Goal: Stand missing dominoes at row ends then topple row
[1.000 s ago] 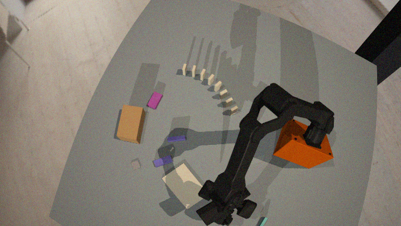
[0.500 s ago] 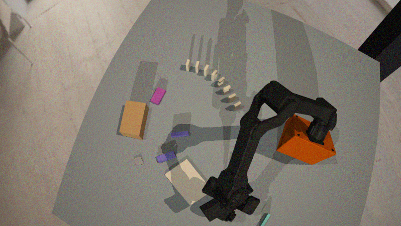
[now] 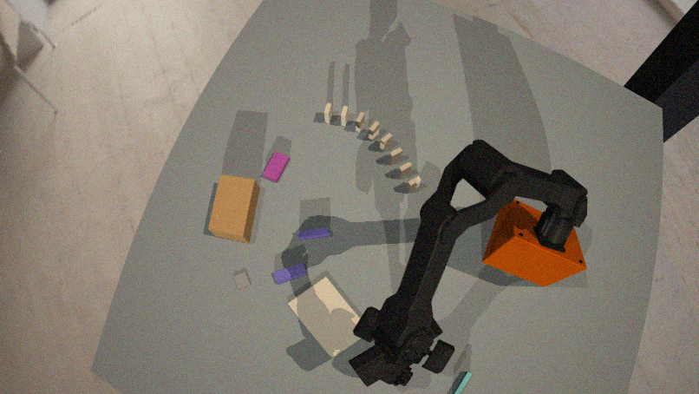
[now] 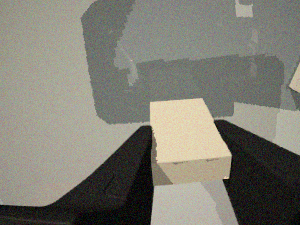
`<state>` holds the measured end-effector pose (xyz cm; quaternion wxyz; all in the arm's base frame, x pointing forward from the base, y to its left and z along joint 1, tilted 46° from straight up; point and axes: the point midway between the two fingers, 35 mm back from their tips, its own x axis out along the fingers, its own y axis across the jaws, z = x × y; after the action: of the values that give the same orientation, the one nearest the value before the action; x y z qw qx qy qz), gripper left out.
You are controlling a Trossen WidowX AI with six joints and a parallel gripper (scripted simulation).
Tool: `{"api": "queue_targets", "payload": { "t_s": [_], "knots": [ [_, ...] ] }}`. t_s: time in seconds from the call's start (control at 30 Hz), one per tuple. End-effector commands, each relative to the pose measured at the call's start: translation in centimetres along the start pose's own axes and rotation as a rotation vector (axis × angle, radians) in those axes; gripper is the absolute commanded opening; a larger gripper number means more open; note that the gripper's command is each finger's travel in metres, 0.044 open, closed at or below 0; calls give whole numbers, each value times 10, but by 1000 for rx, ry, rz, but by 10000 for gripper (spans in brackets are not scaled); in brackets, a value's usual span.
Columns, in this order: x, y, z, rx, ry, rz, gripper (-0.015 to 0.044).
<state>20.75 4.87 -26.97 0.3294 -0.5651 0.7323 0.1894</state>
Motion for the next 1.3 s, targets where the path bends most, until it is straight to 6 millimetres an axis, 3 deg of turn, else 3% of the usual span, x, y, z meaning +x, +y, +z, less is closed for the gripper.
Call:
{"api": "queue_targets", "payload": {
  "t_s": [0.0,0.13,0.2,0.43,0.5,0.7,0.83,1.13,1.2,1.27],
  "knots": [
    [-36,-5,6,4,-13,-3,107],
    [-107,-2,5,5,-15,1,107],
    [-130,1,2,5,-14,2,107],
    [-133,1,2,5,-14,2,107],
    [-136,-7,-6,75,-19,3,107],
    [-151,-68,-83,705,-48,18,107],
    [-150,-93,-143,1111,-47,37,107],
    [-133,-107,-263,1954,-8,10,107],
    [-130,-105,-279,2079,-1,-6,107],
    [-130,-105,-281,2095,0,-8,107]
  ]
}}
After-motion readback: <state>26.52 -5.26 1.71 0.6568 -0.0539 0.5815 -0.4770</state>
